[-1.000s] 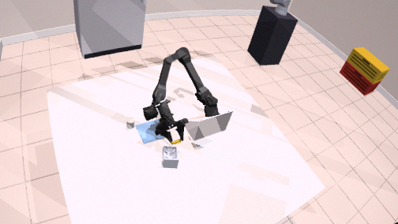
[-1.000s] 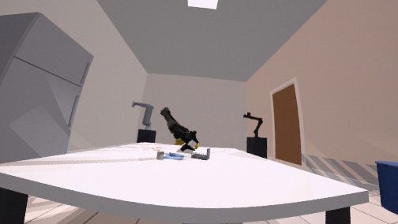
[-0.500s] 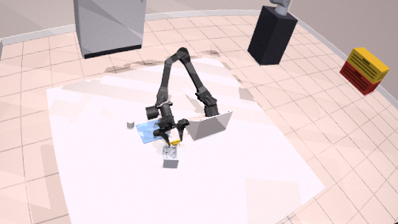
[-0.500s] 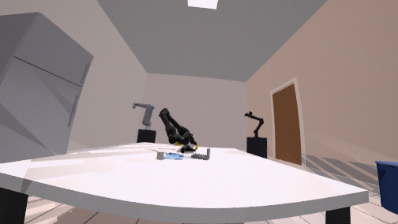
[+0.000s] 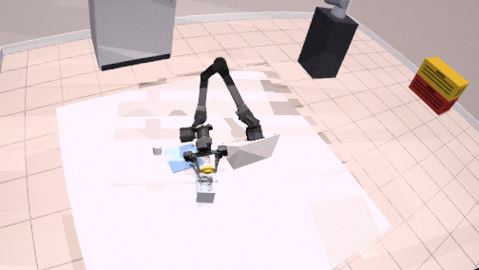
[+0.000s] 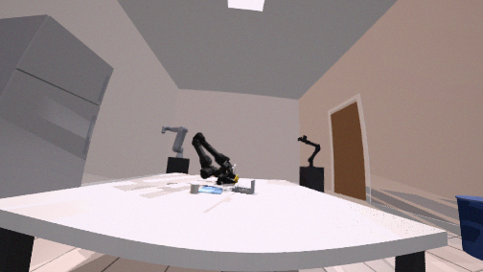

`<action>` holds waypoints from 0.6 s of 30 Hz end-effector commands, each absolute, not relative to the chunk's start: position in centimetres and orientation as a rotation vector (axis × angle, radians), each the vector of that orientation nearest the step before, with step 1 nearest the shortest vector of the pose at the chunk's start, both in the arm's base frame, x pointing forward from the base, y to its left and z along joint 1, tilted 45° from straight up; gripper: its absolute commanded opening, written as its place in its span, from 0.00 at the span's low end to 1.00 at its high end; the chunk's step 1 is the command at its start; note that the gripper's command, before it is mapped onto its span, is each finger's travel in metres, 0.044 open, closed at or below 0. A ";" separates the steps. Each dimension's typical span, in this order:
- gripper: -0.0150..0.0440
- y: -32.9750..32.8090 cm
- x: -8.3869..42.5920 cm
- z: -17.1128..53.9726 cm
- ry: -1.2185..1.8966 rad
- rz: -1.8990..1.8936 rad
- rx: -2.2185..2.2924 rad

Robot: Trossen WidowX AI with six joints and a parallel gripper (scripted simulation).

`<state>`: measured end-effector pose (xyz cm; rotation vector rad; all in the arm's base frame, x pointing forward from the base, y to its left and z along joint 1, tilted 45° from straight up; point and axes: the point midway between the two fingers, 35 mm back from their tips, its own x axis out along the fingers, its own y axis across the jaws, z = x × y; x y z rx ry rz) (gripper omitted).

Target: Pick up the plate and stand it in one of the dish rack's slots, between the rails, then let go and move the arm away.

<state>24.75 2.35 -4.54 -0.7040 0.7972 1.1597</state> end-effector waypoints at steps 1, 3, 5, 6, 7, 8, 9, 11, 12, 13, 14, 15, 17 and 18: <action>0.25 2.0 24.7 -4.3 0.669 1.177 -0.775; 0.25 1.7 24.7 -4.2 0.613 1.180 -0.811; 0.25 1.5 24.7 -4.0 0.557 1.180 -0.848; 0.25 1.4 24.7 -4.0 0.534 1.180 -0.864; 0.25 1.4 24.7 -3.9 0.520 1.179 -0.874; 0.25 1.4 24.7 -3.9 0.515 1.179 -0.877; 0.25 1.4 24.7 -3.9 0.515 1.179 -0.877; 0.25 1.4 24.7 -3.9 0.515 1.179 -0.877; 0.25 1.4 24.7 -3.9 0.515 1.179 -0.877; 0.25 1.4 24.7 -3.9 0.515 1.179 -0.877; 0.25 1.4 24.7 -3.9 0.515 1.179 -0.877; 0.25 1.4 24.7 -3.9 0.515 1.179 -0.877; 0.25 1.4 24.7 -3.9 0.515 1.179 -0.877; 0.25 1.4 24.7 -3.9 0.515 1.179 -0.877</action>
